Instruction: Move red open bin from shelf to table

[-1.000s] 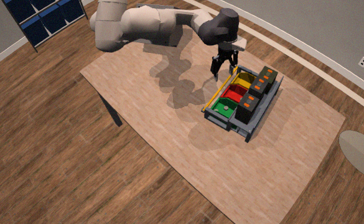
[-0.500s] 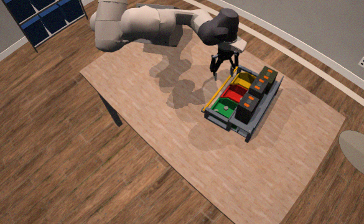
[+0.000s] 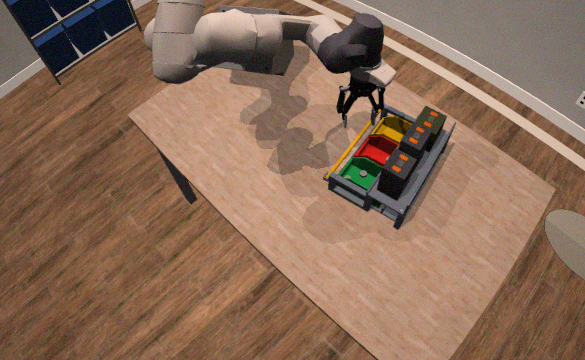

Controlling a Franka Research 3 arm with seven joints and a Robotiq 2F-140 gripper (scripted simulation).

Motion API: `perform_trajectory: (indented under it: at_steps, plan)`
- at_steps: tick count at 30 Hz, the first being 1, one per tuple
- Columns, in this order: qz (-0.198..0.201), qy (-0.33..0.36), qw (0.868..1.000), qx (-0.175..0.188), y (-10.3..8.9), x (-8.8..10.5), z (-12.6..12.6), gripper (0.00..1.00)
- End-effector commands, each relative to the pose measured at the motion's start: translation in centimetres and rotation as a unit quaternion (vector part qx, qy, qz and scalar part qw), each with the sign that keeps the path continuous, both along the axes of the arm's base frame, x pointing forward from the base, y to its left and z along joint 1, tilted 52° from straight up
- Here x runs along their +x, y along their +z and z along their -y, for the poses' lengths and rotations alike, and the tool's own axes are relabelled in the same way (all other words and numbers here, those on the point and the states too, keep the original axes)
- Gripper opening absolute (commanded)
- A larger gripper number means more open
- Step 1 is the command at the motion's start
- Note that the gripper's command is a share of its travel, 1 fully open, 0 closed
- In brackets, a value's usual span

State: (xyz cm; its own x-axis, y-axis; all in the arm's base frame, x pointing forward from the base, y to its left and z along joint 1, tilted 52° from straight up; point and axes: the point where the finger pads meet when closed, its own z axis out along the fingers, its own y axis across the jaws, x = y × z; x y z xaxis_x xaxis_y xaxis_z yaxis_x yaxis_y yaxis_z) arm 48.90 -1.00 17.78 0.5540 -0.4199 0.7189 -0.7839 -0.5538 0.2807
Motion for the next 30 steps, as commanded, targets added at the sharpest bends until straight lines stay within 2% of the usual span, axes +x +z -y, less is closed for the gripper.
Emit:
perform_trajectory:
  at_steps: [1, 10, 14, 27, 30]
  plan:
    - [0.055, -0.045, 0.997, 0.017, -0.13, -0.07, -0.08, 0.57]
    - [0.051, -0.042, 0.998, 0.018, -0.04, 0.01, -0.17, 0.57]
    - [0.127, -0.107, 0.985, 0.044, -0.13, -0.08, -0.06, 0.57]
    - [0.123, -0.104, 0.986, 0.046, -0.05, 0.01, -0.18, 0.57]
    - [0.179, -0.153, 0.970, 0.064, -0.10, -0.07, -0.06, 0.57]
